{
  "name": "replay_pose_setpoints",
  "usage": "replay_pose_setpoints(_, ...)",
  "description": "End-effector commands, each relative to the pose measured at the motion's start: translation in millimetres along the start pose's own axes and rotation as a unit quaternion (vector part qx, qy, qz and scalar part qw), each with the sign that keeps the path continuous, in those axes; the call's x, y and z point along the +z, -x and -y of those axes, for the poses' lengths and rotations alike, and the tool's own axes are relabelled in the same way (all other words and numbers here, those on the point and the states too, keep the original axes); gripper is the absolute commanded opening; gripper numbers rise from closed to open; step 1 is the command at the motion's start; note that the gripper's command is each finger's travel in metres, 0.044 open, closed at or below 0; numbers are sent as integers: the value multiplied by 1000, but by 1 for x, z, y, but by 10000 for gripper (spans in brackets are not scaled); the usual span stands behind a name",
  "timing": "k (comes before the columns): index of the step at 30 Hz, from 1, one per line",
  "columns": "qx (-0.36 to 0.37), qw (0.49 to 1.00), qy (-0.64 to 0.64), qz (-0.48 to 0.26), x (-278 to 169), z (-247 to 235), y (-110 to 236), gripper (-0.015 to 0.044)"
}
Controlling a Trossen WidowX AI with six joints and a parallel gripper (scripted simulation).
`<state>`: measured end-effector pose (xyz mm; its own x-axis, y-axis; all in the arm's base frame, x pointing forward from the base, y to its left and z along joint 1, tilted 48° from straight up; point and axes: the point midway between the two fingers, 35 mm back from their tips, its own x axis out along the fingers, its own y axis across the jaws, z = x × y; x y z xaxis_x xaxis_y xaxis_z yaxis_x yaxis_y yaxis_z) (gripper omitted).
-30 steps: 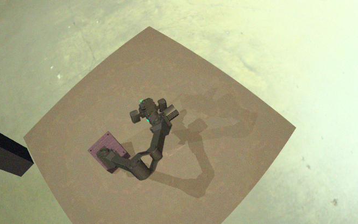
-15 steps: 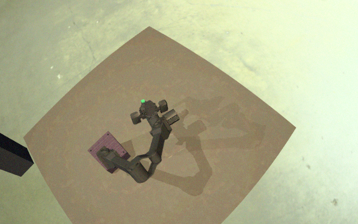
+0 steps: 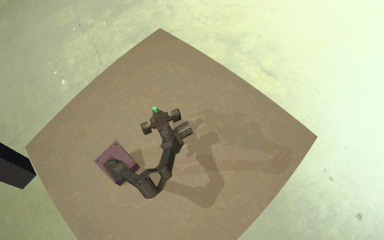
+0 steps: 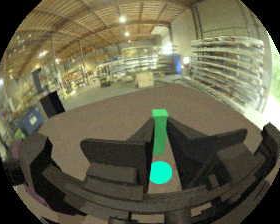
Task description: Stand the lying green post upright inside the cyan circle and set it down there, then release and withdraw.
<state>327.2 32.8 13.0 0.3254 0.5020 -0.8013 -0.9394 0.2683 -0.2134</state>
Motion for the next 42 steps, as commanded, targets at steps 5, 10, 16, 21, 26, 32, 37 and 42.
replay_pose_setpoints(5, -16, 999, 19, 27, 3, -1, 6, 23)
replay_pose_setpoints(10, -25, 998, 28, 40, 4, 0, 9, 23)
replay_pose_setpoints(16, -26, 998, 29, 40, 4, 0, 9, 23)
replay_pose_setpoints(21, -26, 998, 29, 40, 4, 0, 9, 23)
replay_pose_setpoints(26, -26, 998, 29, 40, 4, 0, 9, 23)
replay_pose_setpoints(32, -25, 999, 29, 38, -16, 3, 5, 23)
replay_pose_setpoints(37, -24, 999, 29, 37, -40, 6, 2, 23)
replay_pose_setpoints(42, -24, 999, 29, 37, -64, 6, -2, 23)
